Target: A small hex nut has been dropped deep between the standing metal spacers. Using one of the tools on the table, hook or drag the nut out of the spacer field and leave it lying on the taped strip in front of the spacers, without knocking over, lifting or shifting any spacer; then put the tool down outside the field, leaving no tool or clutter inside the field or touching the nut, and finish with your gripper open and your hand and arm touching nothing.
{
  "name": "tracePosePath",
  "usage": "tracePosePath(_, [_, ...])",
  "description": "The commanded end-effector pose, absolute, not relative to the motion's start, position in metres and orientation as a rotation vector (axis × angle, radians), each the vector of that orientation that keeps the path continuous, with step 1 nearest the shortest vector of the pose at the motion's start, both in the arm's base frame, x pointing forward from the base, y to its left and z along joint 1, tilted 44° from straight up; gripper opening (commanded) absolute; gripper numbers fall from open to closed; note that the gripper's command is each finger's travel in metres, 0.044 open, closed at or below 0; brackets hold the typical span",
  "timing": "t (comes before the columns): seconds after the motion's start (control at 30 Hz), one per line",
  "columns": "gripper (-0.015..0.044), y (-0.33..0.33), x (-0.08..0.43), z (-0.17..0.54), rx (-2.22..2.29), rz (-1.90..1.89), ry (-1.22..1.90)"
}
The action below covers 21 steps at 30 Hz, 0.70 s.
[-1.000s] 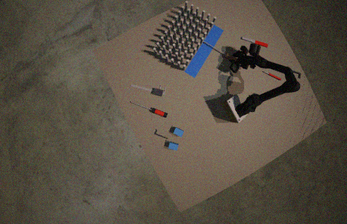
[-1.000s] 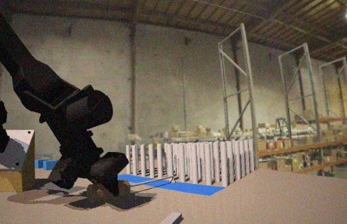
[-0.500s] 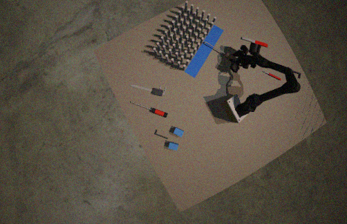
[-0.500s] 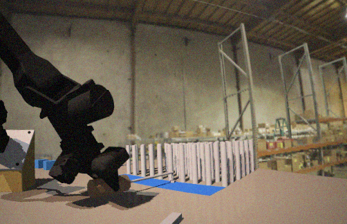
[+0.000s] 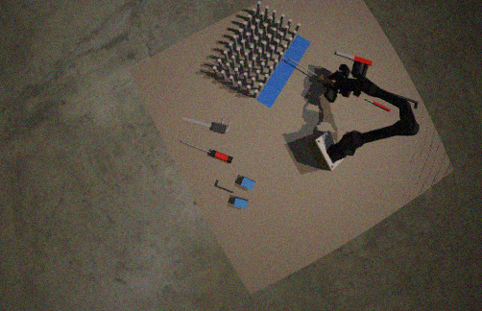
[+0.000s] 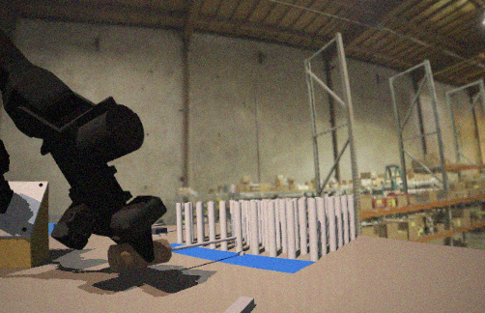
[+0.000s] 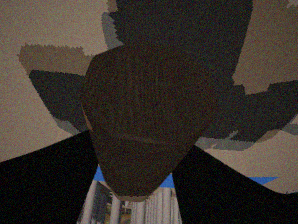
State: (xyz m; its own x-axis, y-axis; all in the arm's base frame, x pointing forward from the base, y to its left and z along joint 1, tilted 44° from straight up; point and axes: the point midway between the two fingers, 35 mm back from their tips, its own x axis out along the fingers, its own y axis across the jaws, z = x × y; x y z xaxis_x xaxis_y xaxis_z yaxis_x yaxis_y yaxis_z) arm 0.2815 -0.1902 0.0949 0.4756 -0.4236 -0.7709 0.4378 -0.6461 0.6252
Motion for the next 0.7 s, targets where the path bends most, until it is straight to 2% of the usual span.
tracePosePath(0.0, [0.0000,-0.189,0.266,0.102,1.877,-1.277,0.025])
tracePosePath(0.67, [0.0000,-0.133,0.281,0.162,1.886,-1.284,0.027])
